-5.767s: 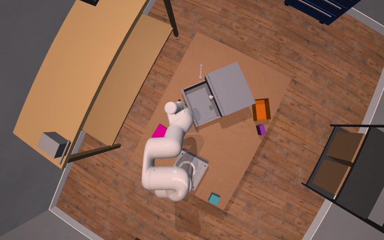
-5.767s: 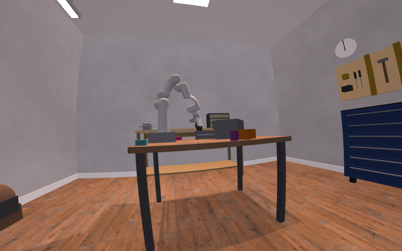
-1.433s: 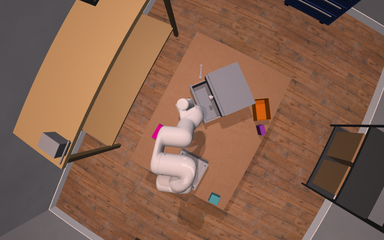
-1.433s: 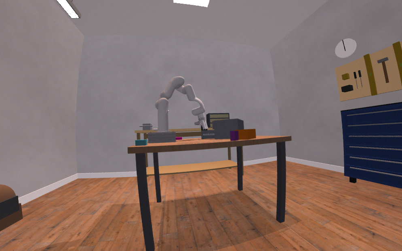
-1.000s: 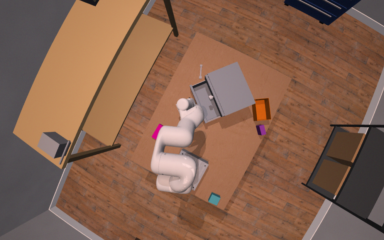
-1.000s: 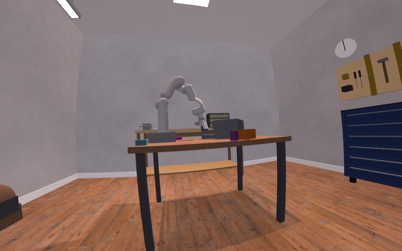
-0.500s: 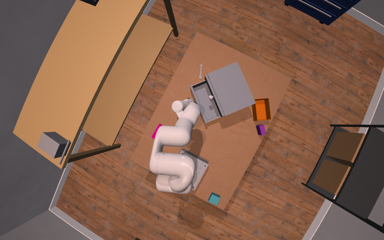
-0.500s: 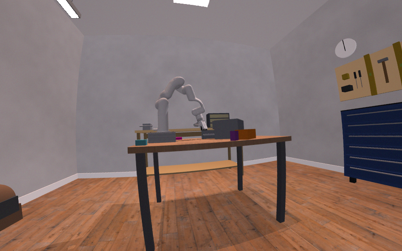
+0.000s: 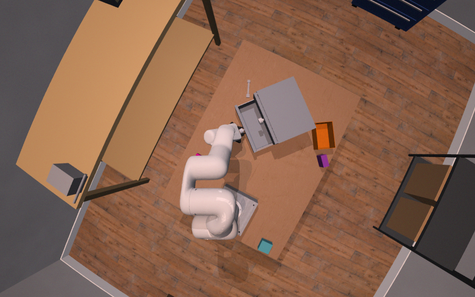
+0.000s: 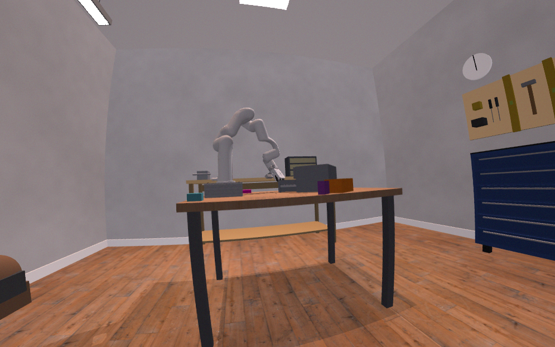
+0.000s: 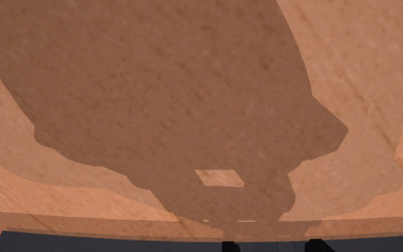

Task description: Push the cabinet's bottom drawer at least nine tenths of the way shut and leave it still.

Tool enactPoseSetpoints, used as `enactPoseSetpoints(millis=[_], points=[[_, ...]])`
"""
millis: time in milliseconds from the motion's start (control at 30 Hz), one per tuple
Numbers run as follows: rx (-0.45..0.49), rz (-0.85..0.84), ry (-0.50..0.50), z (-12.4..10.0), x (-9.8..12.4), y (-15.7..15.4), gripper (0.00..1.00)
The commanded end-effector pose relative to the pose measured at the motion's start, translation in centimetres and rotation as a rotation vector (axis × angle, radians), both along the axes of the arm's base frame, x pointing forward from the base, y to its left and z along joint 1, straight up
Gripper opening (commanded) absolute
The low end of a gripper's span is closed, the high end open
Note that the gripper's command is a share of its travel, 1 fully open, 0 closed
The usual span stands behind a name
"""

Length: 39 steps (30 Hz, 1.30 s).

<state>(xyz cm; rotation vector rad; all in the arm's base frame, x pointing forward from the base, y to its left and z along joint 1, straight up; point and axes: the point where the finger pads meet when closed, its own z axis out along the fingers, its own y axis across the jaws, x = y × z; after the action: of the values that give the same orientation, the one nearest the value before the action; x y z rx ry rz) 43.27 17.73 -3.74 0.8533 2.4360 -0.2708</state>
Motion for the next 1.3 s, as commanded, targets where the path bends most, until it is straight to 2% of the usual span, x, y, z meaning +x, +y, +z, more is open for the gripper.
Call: enactPoseSetpoints(millis=[0, 533, 1267], points=[[-0.01, 0.0, -0.028, 0.1, 0.0, 0.0, 0.0], [-0.01, 0.0, -0.028, 0.1, 1.0, -0.8, 0.0], [-0.01, 0.0, -0.028, 0.1, 6.7, -5.3, 0.0]])
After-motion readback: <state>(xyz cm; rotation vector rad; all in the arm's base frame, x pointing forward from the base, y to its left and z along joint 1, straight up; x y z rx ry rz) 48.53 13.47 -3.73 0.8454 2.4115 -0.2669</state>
